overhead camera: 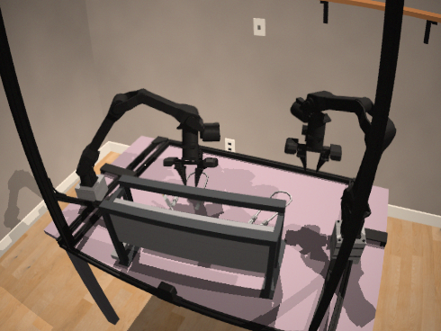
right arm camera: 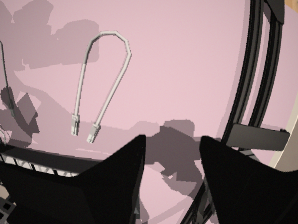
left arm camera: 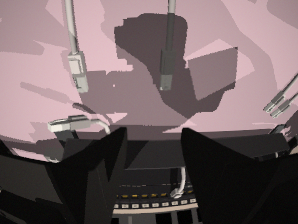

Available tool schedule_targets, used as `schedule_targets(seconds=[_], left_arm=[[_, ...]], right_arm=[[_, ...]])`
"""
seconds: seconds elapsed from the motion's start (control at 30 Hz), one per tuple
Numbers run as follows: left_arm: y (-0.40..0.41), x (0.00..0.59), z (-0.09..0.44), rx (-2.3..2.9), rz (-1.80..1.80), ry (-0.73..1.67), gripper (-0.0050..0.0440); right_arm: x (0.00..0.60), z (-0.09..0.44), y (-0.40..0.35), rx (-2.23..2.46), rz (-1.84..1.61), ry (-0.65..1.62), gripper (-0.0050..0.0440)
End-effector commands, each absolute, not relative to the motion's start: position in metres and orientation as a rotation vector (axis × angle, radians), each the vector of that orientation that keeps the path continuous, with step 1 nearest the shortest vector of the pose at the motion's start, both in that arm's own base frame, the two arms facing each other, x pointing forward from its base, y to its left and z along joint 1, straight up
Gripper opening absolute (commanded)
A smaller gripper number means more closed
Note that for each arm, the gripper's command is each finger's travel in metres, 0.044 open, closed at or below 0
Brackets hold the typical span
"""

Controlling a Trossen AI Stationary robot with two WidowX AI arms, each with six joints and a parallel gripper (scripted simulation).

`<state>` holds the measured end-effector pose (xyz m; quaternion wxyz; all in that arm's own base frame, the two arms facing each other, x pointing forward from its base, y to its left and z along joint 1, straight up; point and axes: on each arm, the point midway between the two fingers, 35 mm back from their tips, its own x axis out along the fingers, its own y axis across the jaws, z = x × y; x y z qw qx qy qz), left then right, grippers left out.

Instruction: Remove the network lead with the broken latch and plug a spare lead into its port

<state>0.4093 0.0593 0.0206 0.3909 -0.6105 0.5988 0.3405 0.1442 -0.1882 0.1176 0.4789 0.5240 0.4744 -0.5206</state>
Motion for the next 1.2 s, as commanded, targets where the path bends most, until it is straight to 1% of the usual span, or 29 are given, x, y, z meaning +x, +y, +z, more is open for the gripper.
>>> schedule_targets(seconds=[0.0,0.53,0.57,1.1,1.13,1.17], left_arm=[[0.092,0.433,0.0,-1.519,0.968,1.525,0.0176],[0.092,0.433,0.0,-1.519,0.968,1.525,0.0176],[0.068,0.433,-0.051,-1.521,0.966,1.524,0.0176],[0.068,0.433,-0.051,-1.521,0.966,1.524,0.0176],[0.062,0.432,-0.064,-1.519,0.968,1.525,0.0176],[0.062,0.432,-0.064,-1.519,0.968,1.525,0.0176]], right_arm=[[0.144,0.118,-0.188,1.279,-1.271,1.158,0.0176],[0.144,0.118,-0.188,1.279,-1.271,1.158,0.0176],[0.144,0.118,-0.188,1.279,-1.271,1.158,0.0176],[0.144,0.118,-0.188,1.279,-1.271,1.158,0.0176],[0.144,0.118,-0.188,1.279,-1.271,1.158,0.0176],[0.144,0.118,-0.188,1.279,-1.271,1.158,0.0176]])
